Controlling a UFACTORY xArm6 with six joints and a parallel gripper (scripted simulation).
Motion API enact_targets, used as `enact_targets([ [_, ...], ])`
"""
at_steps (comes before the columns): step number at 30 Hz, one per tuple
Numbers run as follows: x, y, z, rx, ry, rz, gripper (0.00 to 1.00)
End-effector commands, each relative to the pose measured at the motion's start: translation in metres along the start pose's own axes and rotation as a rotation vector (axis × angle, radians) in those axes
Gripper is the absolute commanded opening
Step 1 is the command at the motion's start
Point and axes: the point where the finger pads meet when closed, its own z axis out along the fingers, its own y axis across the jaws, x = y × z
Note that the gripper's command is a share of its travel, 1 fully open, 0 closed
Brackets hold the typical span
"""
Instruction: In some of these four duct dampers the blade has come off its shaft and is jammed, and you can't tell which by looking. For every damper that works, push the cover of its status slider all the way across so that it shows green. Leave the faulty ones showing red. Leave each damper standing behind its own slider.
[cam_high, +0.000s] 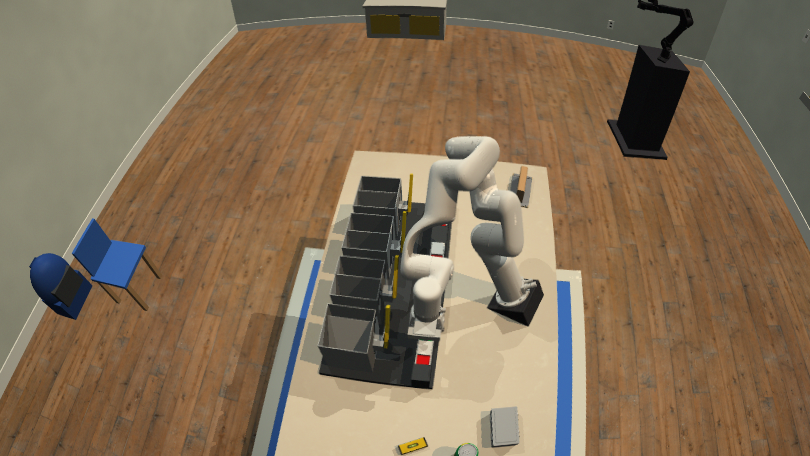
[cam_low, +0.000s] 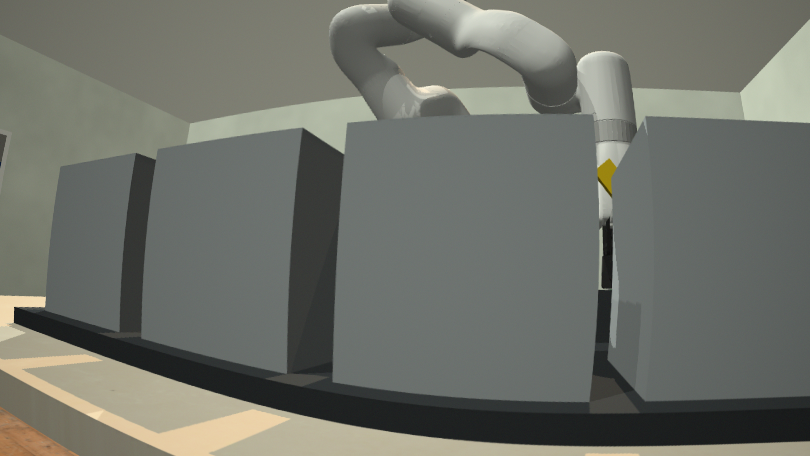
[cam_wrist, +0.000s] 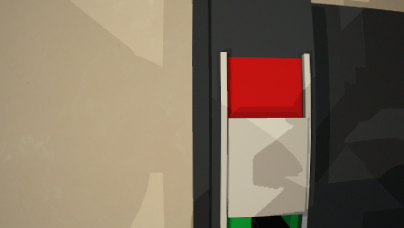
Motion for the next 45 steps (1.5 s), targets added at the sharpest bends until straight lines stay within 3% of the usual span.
enact_targets([
  [1,0.003,0.001,-0.001,-0.001,0.003,0.001,0.00],
  [45,0.024,0.001,-0.001,-0.001,0.003,0.001,0.00],
])
